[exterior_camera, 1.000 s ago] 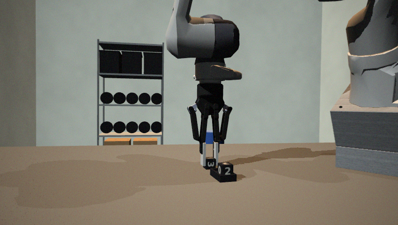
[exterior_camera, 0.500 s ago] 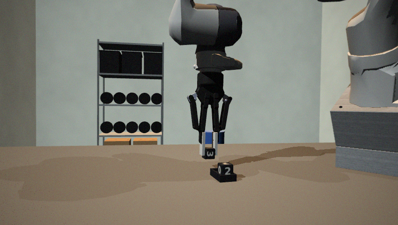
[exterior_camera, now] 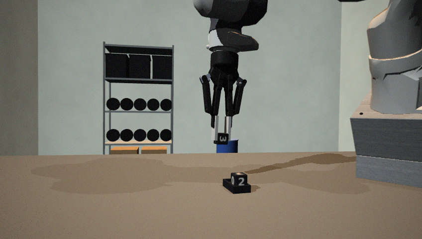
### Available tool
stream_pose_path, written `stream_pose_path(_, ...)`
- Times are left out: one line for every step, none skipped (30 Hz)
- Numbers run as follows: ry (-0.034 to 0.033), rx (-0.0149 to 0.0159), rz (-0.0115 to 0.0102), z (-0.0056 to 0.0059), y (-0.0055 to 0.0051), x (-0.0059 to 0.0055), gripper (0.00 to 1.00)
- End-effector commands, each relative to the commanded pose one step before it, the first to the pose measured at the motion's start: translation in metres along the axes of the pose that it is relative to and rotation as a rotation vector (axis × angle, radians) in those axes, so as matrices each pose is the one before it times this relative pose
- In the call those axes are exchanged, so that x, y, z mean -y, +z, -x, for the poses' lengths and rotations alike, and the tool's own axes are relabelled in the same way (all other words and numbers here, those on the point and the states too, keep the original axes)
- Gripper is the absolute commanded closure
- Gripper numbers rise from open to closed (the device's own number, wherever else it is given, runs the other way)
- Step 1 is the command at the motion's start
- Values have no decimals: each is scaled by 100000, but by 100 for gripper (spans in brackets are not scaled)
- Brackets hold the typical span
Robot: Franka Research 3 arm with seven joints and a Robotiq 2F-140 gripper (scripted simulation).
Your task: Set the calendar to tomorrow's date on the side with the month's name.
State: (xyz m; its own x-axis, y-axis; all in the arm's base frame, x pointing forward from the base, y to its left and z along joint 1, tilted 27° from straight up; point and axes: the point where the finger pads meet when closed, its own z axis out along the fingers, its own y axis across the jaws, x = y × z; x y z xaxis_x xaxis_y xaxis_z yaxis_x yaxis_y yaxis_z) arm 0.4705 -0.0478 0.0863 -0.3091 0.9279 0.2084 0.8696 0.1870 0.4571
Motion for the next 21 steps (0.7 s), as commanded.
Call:
stream_pose_path(8629,2014,-4293,351,-461,360,84)
stream_pose_path(0,0,0,0,0,0,84)
stream_pose_path(0,0,0,0,0,0,84)
stream_pose_path(0,0,0,0,0,0,84)
stream_pose_path(0,0,0,0,0,0,84)
stream_pose_path(0,0,0,0,0,0,84)
stream_pose_path(0,0,0,0,0,0,84)
stream_pose_path(0,0,0,0,0,0,84)
stream_pose_path(8,-48,-46,-116,6,7,84)
stream_pose_path(28,-245,-240,-649,27,34,84)
stream_pose_path(-30,-380,-390,-1308,18,54,84)
stream_pose_path(-222,-263,-305,-1767,-55,45,84)
stream_pose_path(-461,50,-2,-1867,-162,14,84)
stream_pose_path(-585,328,306,-1607,-231,-16,84)
stream_pose_path(-503,384,398,-1100,-210,-26,84)
stream_pose_path(-267,229,247,-520,-115,-17,84)
stream_pose_path(-49,43,48,-91,-21,-3,84)
stream_pose_path(0,0,0,0,0,0,84)
stream_pose_path(0,0,0,0,0,0,84)
stream_pose_path(0,0,0,0,0,0,84)
stream_pose_path(0,0,0,0,0,0,84)
